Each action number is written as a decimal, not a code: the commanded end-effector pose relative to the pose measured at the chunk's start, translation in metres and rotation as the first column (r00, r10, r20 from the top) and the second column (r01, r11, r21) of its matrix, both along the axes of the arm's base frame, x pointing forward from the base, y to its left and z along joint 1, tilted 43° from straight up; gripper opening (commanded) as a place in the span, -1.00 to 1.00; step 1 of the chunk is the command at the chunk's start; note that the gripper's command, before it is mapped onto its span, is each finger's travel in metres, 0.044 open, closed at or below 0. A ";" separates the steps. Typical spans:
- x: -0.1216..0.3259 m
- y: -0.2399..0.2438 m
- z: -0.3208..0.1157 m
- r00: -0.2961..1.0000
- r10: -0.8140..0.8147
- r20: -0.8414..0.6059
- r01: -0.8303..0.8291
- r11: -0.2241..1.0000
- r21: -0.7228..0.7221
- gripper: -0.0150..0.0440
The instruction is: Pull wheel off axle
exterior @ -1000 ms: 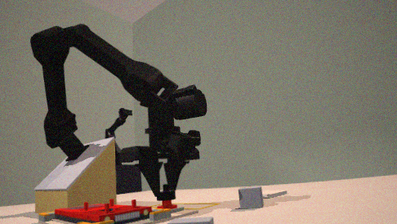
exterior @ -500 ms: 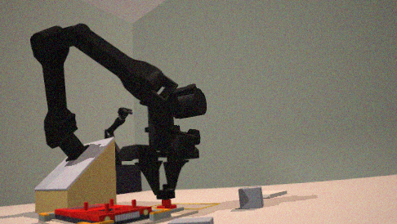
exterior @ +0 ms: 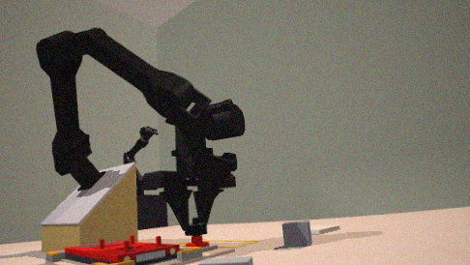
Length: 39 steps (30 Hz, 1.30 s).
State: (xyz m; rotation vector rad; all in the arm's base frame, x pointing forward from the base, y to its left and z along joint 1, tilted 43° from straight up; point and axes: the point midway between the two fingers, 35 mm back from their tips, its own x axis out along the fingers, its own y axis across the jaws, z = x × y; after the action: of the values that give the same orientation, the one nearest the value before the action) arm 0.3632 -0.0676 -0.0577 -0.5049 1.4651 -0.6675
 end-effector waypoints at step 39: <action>0.001 0.014 0.013 1.000 0.013 0.007 -0.013 1.000 -0.001 -0.49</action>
State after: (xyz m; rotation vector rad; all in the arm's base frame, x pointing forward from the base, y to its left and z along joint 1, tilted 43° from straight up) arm 0.3626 -0.0581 -0.0483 -0.5126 1.4646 -0.6628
